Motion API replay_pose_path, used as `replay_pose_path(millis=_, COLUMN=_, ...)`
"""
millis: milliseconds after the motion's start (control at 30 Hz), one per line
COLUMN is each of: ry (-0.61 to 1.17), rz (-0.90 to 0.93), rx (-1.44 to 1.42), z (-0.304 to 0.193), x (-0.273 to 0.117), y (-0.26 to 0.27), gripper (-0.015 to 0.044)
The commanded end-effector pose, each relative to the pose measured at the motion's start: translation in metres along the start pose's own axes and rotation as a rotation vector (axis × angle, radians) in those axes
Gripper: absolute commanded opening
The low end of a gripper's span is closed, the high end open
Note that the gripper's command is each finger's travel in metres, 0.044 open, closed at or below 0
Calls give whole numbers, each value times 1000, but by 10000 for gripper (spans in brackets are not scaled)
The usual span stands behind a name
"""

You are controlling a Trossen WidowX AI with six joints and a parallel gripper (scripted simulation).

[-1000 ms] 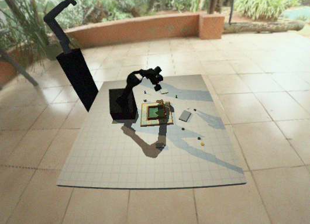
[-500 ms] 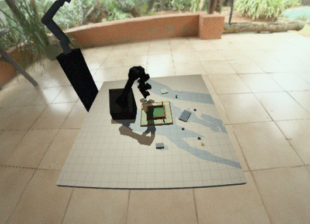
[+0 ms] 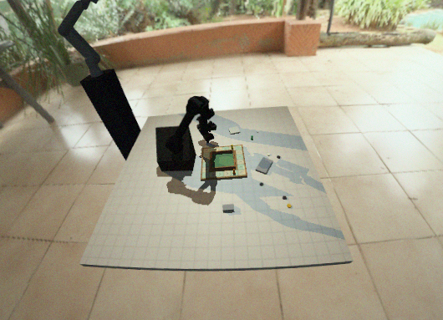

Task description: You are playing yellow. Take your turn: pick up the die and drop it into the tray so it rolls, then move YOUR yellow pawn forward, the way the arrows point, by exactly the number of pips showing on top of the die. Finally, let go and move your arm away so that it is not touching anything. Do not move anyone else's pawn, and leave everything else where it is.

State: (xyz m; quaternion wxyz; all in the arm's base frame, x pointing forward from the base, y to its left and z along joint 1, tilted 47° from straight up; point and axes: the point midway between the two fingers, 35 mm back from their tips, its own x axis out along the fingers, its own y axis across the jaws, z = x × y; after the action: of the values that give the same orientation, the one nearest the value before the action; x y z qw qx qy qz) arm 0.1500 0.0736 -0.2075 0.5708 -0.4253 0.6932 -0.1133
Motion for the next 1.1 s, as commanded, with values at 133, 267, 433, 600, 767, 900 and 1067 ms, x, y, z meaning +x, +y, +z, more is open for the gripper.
replay_pose_path(millis=133, ry=-1, rz=-5, rx=-6, z=0, x=13, y=-1, gripper=275)
replay_pose_path(millis=267, ry=-1, rz=-6, rx=-5, z=-1, x=19, y=-1, gripper=275)
replay_pose_path(millis=433, ry=-1, rz=-6, rx=-5, z=-1, x=23, y=-1, gripper=249)
replay_pose_path(millis=600, ry=-1, rz=-6, rx=-5, z=-1, x=23, y=-1, gripper=118)
replay_pose_path(millis=767, ry=-1, rz=-6, rx=-5, z=-1, x=23, y=-1, gripper=84)
replay_pose_path(millis=900, ry=-1, rz=-5, rx=-6, z=0, x=19, y=0, gripper=0)
replay_pose_path(millis=1067, ry=-4, rz=0, rx=-7, z=2, x=-18, y=2, gripper=0)
